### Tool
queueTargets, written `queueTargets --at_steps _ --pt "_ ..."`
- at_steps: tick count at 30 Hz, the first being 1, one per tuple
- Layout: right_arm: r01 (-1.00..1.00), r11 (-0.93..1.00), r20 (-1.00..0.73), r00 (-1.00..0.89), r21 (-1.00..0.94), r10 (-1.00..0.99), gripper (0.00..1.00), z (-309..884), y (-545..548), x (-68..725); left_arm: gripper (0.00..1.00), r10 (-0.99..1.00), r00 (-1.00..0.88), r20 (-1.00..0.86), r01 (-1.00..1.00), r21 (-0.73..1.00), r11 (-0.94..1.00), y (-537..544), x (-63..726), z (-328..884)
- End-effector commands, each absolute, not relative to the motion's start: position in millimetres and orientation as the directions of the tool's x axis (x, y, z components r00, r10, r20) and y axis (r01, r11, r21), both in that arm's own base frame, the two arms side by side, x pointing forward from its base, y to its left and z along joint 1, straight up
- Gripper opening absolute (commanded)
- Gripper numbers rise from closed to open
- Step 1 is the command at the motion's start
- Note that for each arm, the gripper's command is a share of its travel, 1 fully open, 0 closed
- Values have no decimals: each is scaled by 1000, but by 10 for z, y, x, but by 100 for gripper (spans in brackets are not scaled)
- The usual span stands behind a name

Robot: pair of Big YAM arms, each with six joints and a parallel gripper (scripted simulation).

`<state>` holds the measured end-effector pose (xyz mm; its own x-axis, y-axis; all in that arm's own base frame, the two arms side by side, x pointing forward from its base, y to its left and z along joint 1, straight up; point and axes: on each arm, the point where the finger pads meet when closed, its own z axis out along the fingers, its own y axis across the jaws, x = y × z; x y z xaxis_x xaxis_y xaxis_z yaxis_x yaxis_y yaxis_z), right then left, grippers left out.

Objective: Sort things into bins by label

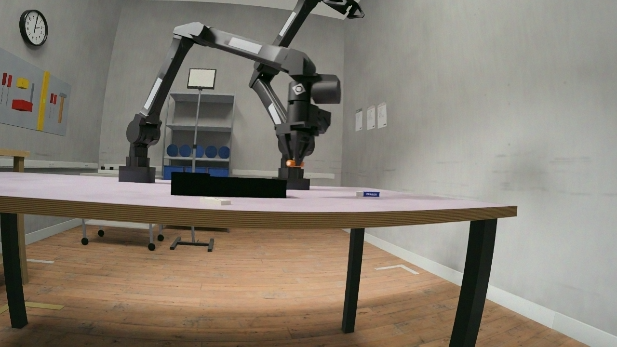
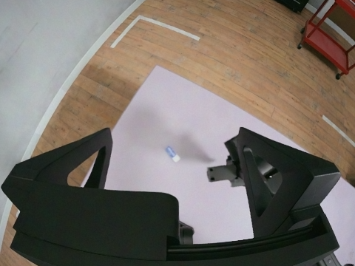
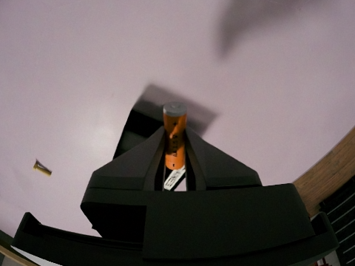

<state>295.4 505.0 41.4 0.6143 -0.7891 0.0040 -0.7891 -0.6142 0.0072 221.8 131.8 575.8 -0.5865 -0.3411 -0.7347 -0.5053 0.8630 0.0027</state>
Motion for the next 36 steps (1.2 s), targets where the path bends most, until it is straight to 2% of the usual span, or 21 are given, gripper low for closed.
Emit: queueTargets --at_steps 1,28,32,35,36 --pt "-776 -629 -16 630 -41 -776 9 564 5048 3074 100 -316 -547 -775 -500 0 866 1213 2110 6029" --pt "-776 -629 -7 630 -38 -777 9 510 3558 3327 100 -316 -547 -775 -500 0 866 1213 2110 6029" --pt "-893 -448 -13 449 -35 -893 9 504 3319 3368 100 -316 -547 -775 -500 0 866 1213 2110 6029" --pt "-905 -423 -12 424 -31 -906 9 502 3259 3378 100 -316 -547 -775 -500 0 866 1213 2110 6029" --pt "-935 -353 -13 354 -29 -935 9 474 3196 3385 100 -316 -547 -775 -500 0 866 1213 2110 6029"
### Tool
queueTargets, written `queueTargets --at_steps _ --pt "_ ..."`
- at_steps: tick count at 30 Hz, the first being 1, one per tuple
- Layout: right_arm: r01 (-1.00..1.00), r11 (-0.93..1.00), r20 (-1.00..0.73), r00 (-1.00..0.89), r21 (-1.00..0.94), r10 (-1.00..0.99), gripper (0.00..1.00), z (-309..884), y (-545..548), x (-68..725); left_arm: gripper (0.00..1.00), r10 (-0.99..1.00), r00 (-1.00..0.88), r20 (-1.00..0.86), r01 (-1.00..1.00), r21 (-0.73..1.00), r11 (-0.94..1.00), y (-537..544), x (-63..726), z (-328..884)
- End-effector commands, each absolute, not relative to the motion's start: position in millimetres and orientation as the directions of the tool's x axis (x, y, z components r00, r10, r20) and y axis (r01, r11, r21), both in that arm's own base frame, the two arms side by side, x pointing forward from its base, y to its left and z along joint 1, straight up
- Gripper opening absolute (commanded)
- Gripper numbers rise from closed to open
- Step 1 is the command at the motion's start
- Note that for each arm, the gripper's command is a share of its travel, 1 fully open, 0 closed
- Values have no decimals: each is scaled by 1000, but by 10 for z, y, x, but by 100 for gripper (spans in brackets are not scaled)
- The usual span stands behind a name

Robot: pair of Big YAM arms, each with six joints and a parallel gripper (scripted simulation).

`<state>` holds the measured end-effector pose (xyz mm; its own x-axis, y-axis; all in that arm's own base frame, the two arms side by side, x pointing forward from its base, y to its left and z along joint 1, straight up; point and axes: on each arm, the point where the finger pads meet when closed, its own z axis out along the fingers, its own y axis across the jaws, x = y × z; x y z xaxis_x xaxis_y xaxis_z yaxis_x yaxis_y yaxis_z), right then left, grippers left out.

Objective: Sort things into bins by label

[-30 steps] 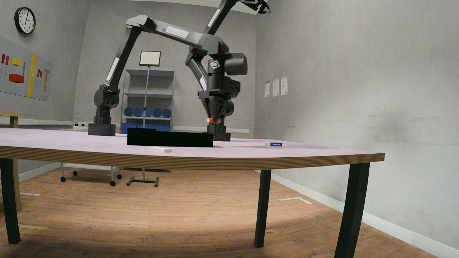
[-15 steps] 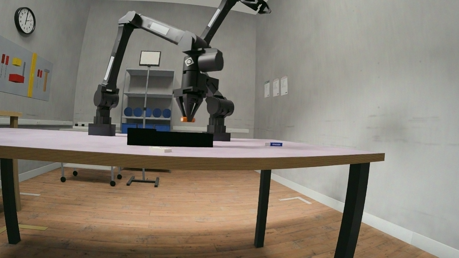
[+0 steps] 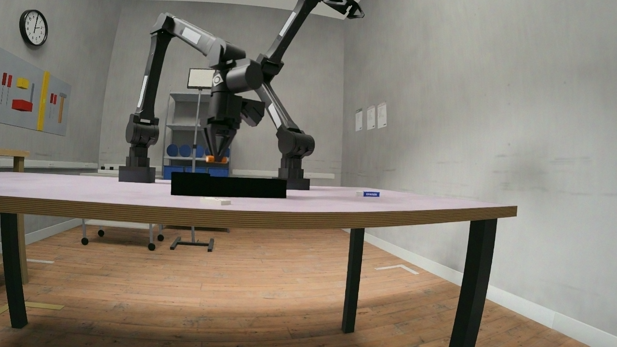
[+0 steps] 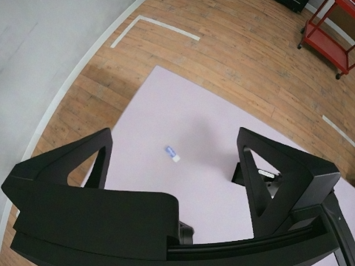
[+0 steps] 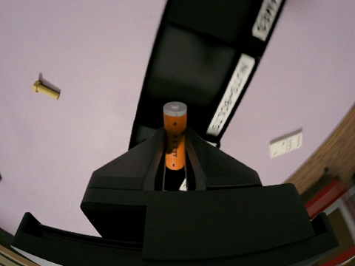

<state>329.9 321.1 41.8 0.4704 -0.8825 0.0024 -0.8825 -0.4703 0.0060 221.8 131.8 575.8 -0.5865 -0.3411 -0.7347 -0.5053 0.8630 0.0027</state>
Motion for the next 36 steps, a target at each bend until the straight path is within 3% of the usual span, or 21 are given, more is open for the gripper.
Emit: queueTargets --at_steps 1,16,36 --pt "-944 -329 -14 329 -30 -944 9 499 3139 3399 100 -316 -547 -775 -500 0 866 1213 2110 6029" --pt "-1000 25 -7 -25 -3 -1000 9 490 2807 3409 100 -316 -547 -775 -500 0 866 1213 2110 6029" --pt "-832 554 -5 -554 13 -832 9 490 2804 3411 100 -316 -547 -775 -500 0 866 1213 2110 6029"
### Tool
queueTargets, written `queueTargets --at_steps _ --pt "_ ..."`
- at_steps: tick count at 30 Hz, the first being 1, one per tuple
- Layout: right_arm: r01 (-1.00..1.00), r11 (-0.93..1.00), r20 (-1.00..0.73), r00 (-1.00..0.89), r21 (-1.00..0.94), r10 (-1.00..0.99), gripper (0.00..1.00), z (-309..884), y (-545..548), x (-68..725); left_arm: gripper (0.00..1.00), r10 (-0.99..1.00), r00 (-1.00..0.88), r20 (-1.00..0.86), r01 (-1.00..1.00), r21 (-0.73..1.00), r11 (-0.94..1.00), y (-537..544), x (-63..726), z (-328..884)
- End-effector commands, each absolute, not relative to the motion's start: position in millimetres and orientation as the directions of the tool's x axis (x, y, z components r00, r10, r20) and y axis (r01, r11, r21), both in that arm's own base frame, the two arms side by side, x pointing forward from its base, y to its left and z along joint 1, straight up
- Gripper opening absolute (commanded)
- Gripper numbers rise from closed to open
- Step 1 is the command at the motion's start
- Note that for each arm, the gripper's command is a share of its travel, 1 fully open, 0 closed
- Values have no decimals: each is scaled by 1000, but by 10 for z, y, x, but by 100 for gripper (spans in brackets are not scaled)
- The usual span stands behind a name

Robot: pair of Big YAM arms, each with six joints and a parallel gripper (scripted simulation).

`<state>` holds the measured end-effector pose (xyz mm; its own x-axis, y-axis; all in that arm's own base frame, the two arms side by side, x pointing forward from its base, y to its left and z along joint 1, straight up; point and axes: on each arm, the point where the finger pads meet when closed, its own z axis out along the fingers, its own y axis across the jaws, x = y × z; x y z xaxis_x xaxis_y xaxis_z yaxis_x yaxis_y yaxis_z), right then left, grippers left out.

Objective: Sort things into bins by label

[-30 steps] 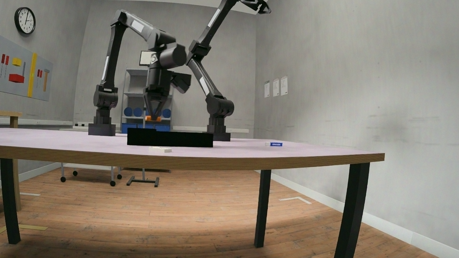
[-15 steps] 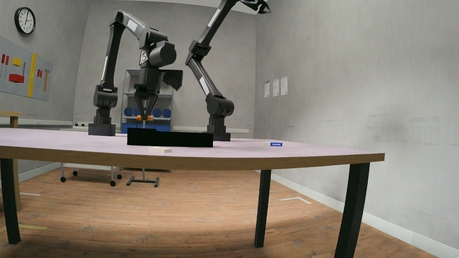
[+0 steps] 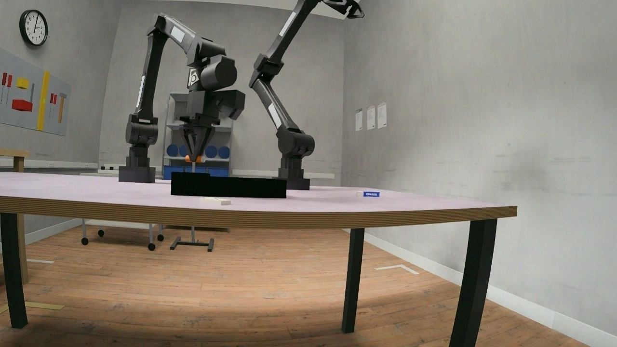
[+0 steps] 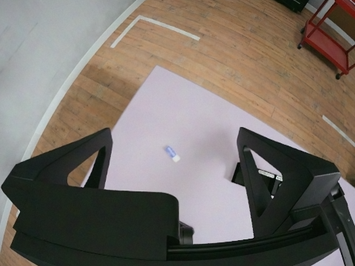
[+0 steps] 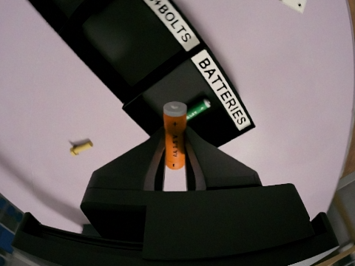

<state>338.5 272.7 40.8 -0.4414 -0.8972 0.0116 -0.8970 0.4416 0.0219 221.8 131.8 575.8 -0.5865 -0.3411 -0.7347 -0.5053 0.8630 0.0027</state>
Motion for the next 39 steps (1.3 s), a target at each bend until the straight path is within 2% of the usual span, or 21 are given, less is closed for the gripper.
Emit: queueTargets --at_steps 1,14,29,39 --pt "-817 576 -5 -576 14 -817 9 490 2805 3411 100 -316 -547 -775 -500 0 866 1213 2110 6029" --pt "-614 789 3 -789 13 -614 9 372 2814 3394 100 -316 -547 -775 -500 0 866 1213 2110 6029" --pt "-215 976 -36 -976 17 -214 9 468 2936 3505 100 -316 -547 -775 -500 0 866 1213 2110 6029" --pt "-202 979 -33 -979 15 -201 9 466 2851 3403 100 -316 -547 -775 -500 0 866 1213 2110 6029"
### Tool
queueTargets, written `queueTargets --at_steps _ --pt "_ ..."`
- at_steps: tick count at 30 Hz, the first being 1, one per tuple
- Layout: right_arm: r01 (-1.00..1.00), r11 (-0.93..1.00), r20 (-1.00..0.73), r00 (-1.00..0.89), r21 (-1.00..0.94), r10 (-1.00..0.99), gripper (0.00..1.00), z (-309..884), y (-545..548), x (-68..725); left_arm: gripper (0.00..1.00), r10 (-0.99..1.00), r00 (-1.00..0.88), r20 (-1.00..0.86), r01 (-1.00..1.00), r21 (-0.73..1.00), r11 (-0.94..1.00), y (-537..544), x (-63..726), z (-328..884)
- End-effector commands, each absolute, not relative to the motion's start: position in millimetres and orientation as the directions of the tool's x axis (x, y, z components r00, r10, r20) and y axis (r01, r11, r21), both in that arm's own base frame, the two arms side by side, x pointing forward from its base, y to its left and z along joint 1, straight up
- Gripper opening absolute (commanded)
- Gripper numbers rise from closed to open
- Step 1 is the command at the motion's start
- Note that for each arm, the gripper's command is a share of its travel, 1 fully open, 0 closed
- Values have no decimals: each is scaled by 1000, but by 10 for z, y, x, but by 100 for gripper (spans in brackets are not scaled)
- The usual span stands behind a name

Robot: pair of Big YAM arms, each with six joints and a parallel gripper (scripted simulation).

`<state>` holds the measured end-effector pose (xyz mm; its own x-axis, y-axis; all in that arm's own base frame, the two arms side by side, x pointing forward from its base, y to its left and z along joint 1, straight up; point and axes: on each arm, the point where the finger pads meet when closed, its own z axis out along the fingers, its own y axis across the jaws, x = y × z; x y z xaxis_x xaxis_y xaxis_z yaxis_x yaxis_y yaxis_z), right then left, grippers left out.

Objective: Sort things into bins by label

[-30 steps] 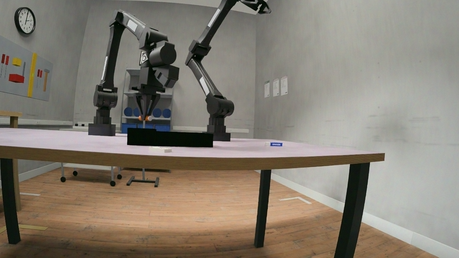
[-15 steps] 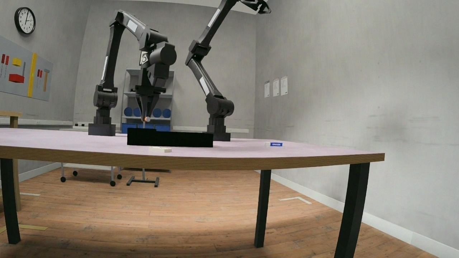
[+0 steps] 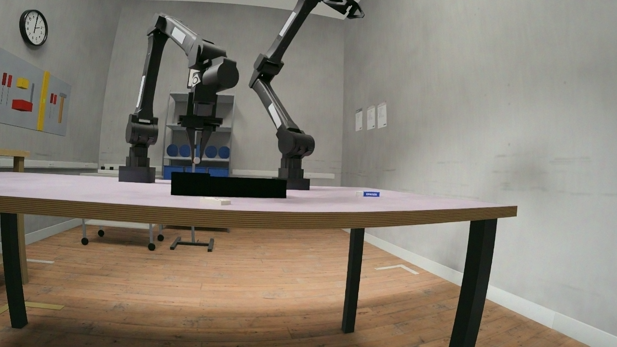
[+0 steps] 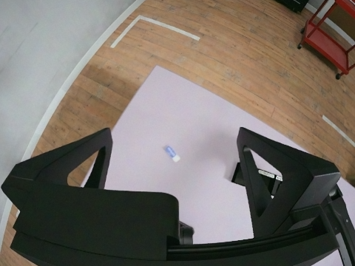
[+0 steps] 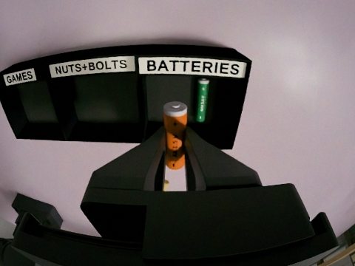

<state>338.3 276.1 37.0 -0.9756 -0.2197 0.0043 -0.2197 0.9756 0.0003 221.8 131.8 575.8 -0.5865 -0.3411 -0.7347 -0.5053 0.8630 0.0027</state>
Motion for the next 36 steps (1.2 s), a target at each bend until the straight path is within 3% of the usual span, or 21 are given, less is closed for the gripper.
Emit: queueTargets --at_steps 1,36 --pt "-202 979 -39 -979 19 -201 9 489 2883 3441 100 -316 -547 -775 -500 0 866 1213 2110 6029" --pt "-197 980 -9 -980 3 -197 9 -73 2825 3412 100 -316 -547 -775 -500 0 866 1213 2110 6029"
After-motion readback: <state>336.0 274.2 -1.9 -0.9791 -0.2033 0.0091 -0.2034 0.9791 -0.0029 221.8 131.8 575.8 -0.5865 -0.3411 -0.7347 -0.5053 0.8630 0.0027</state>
